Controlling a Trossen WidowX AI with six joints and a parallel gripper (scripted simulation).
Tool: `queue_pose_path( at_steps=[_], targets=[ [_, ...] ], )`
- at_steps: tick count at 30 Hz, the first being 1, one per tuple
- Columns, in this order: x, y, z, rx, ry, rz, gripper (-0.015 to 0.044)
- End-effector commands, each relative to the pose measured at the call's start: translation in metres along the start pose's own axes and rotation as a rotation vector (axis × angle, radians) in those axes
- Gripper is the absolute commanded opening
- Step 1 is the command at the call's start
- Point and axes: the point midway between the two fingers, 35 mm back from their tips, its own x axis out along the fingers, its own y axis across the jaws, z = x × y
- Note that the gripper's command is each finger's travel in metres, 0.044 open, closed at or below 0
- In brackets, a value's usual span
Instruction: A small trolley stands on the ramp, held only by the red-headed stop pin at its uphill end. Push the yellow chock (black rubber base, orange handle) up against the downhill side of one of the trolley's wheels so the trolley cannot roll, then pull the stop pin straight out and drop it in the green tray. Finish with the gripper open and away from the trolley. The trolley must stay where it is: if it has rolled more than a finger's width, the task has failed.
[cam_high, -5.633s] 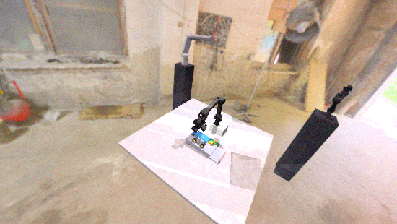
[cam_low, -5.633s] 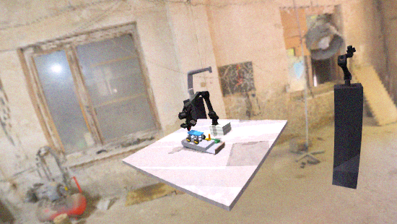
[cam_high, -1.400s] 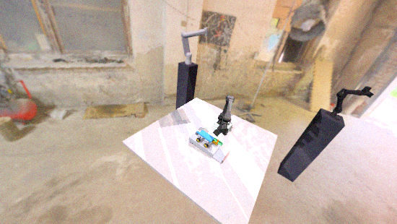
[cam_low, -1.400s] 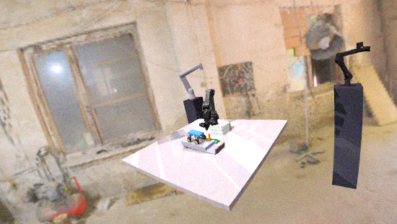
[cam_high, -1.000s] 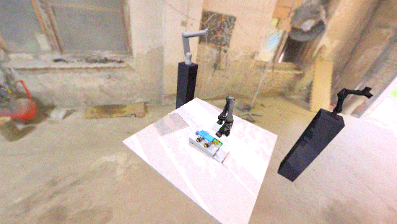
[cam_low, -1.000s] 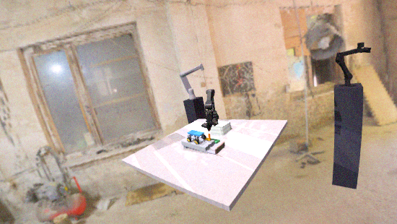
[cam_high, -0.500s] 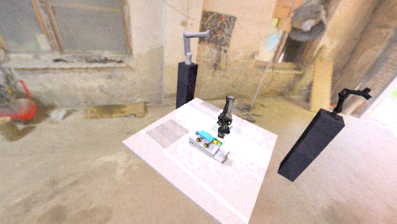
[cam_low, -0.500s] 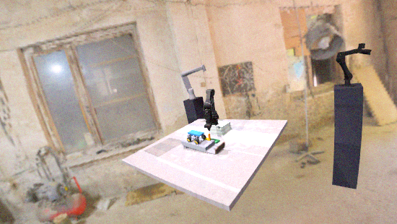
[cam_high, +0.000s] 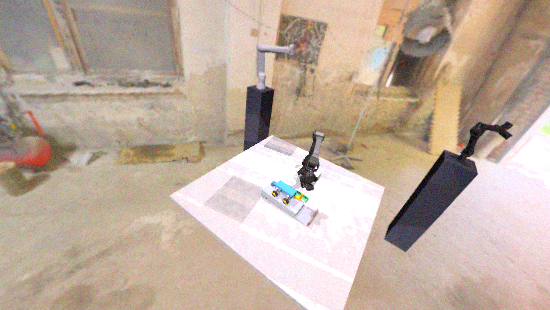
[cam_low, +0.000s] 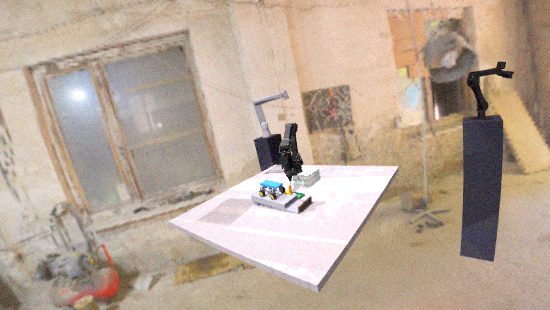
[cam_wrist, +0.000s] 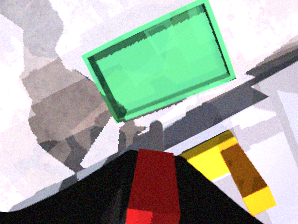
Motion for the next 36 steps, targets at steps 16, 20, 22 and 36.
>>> queue_pose_path(
  at_steps=[16,20,22,36],
  targets=[
    [-0.002,0.002,-0.003,-0.52,-0.041,-0.101,0.0],
    [-0.002,0.002,-0.003,-0.52,-0.041,-0.101,0.0],
    [-0.002,0.002,-0.003,-0.52,-0.041,-0.101,0.0],
    [0.019,0.016,0.019,-0.541,-0.047,-0.102,0.0]
  ],
)
